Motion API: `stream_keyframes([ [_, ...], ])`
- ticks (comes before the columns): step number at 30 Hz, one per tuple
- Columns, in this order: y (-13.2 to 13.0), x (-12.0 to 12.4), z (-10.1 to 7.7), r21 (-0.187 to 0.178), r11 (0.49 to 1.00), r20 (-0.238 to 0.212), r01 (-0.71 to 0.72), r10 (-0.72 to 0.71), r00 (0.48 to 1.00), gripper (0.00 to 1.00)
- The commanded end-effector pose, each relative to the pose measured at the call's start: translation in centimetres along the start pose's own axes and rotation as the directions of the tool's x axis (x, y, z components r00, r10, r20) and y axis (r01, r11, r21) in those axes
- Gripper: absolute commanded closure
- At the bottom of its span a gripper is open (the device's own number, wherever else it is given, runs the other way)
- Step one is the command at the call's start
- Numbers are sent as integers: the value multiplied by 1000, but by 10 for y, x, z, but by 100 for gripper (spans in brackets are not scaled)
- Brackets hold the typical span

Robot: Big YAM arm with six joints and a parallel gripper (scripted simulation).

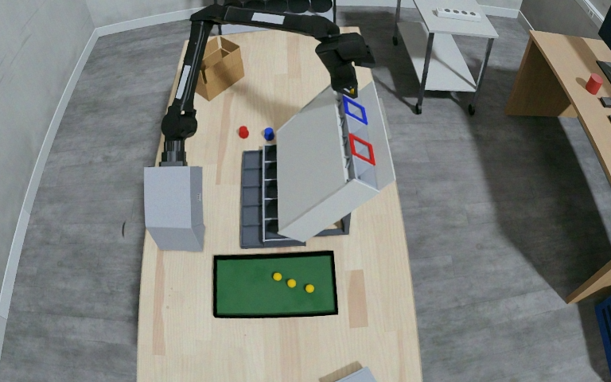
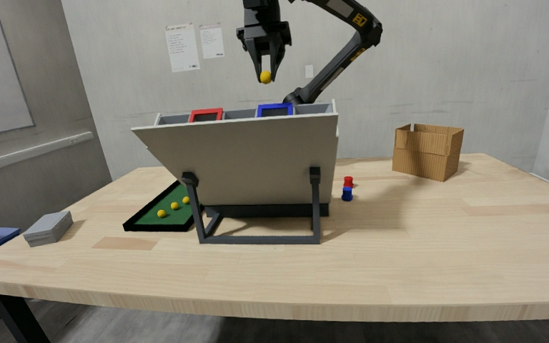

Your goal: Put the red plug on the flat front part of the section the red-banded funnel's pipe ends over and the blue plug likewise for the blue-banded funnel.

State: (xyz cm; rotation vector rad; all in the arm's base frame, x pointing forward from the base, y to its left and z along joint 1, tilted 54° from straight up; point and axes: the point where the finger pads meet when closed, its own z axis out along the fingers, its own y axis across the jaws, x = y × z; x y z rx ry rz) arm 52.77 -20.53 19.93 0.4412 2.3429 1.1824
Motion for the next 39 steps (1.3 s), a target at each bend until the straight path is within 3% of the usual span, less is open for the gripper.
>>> stream_keyframes([
  [1, 12, -13, -6, 7, 999, 25, 41, -41, 999, 100],
  [39, 17, -17, -5, 4, 1000, 20, 2, -2, 1000, 100],
])
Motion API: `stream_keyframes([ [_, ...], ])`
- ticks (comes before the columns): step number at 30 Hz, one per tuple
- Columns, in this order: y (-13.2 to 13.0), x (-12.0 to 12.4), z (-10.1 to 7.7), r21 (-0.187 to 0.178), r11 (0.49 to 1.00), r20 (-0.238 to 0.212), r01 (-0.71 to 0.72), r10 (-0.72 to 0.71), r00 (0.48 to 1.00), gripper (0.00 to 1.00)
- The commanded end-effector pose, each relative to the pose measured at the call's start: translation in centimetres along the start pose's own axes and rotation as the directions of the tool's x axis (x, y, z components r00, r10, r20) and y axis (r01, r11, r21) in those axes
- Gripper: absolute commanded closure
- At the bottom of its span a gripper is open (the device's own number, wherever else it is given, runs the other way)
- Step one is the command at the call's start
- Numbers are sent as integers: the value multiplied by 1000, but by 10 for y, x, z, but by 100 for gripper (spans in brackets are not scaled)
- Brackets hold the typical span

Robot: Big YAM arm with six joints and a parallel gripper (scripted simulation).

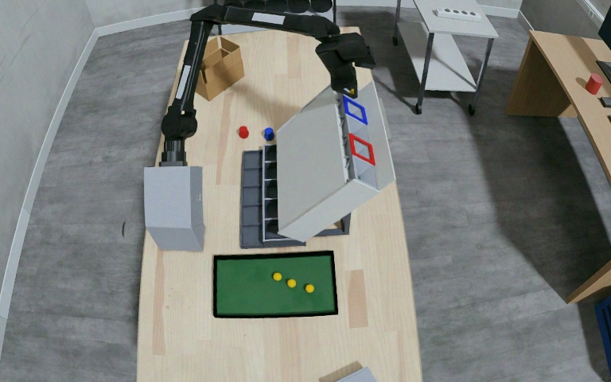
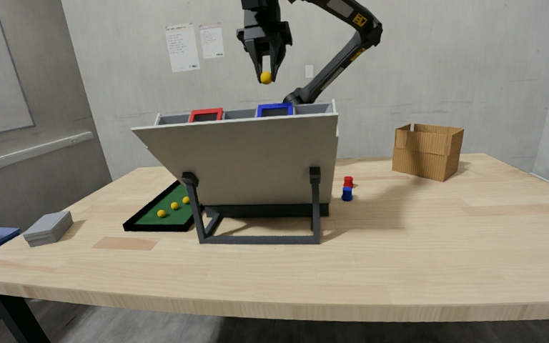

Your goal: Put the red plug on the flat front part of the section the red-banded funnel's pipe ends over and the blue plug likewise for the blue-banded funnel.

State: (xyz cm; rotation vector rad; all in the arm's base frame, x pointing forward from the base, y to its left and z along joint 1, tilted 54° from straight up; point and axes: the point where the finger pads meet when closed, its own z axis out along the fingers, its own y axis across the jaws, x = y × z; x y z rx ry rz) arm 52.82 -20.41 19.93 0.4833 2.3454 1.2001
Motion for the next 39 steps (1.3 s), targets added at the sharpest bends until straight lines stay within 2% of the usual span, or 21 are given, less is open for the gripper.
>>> stream_keyframes([
  [1, 17, -17, -6, 5, 999, 22, 36, -37, 999, 100],
  [39, 29, -27, -7, 6, 997, 27, 77, -77, 997, 100],
])
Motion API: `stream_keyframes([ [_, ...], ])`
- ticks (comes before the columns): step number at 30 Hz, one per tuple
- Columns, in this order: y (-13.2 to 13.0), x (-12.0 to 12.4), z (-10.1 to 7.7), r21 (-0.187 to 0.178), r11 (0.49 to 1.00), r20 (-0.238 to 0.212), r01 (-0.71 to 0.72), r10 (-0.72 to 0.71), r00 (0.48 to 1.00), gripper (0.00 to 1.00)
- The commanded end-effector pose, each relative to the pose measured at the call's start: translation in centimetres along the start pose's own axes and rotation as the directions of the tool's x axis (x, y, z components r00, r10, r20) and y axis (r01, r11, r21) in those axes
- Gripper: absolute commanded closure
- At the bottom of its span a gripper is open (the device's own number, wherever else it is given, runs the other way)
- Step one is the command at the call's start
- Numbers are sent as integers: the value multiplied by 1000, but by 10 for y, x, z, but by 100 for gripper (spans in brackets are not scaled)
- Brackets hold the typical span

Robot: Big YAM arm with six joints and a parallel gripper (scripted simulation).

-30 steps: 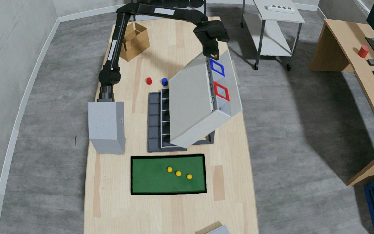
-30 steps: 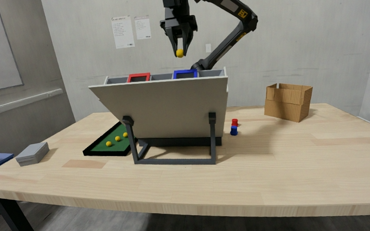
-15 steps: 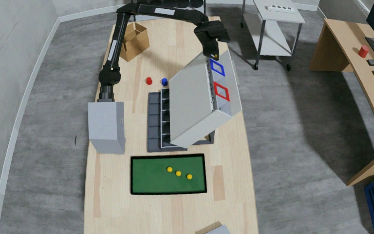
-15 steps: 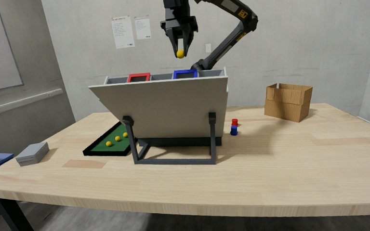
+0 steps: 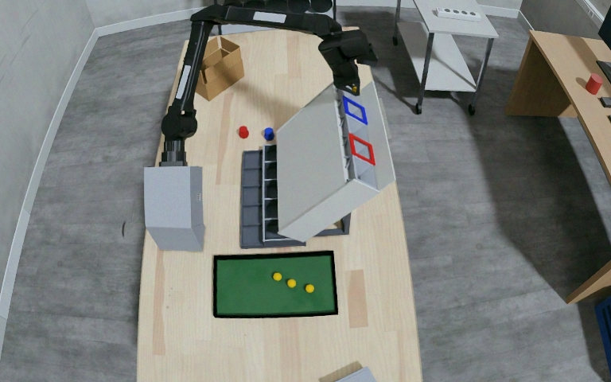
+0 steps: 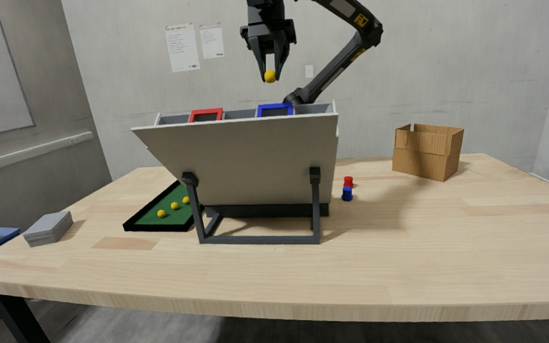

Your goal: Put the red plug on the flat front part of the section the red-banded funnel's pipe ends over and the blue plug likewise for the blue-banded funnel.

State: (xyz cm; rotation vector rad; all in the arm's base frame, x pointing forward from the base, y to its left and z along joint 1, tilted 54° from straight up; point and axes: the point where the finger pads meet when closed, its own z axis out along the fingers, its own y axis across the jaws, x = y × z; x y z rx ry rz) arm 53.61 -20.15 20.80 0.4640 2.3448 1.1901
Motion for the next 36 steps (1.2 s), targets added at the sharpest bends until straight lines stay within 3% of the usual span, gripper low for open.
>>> stream_keyframes([
  [1, 18, -18, -7, 5, 998, 26, 60, -60, 998, 100],
  [15, 2, 6, 20, 6, 998, 26, 61, -61, 998, 100],
  [36, 6, 8, 24, 5, 998, 26, 57, -57, 998, 100],
])
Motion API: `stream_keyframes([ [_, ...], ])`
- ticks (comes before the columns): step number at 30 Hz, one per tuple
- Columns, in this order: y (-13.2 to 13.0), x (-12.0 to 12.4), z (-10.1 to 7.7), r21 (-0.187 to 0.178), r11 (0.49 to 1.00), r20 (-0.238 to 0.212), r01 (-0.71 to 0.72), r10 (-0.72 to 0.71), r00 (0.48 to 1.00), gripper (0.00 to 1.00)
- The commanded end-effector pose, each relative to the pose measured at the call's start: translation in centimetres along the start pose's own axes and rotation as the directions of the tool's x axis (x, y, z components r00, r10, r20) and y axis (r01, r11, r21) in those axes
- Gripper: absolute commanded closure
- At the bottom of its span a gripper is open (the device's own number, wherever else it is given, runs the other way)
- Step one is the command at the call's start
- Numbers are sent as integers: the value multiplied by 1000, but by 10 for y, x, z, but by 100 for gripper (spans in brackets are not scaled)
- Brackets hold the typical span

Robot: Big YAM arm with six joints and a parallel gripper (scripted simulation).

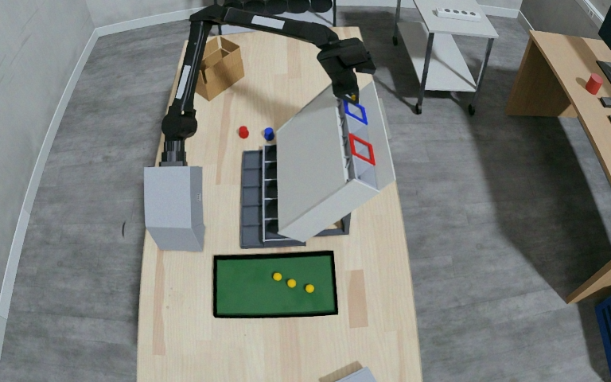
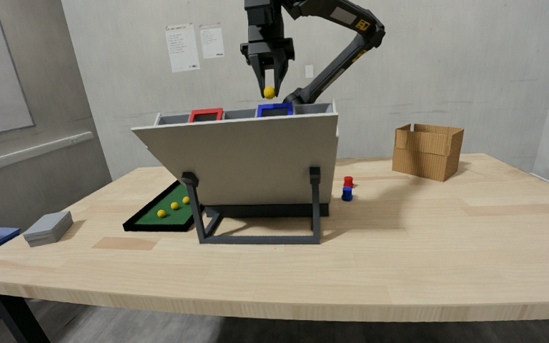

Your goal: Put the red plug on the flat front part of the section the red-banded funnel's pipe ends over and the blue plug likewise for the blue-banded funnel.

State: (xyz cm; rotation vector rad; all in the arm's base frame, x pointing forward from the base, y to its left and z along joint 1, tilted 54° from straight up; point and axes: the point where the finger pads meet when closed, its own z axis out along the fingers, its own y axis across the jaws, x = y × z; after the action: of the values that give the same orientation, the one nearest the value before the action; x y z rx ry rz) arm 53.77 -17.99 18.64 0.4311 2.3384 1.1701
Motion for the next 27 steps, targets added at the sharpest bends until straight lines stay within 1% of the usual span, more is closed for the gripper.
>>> stream_keyframes([
  [1, 11, -7, -2, 3, 1000, 19, 26, -26, 999, 100],
  [13, 13, -7, 0, 4, 1000, 22, 14, -14, 1000, 100],
  [27, 16, -8, -2, 5, 1000, 22, 4, -4, 1000, 100],
])
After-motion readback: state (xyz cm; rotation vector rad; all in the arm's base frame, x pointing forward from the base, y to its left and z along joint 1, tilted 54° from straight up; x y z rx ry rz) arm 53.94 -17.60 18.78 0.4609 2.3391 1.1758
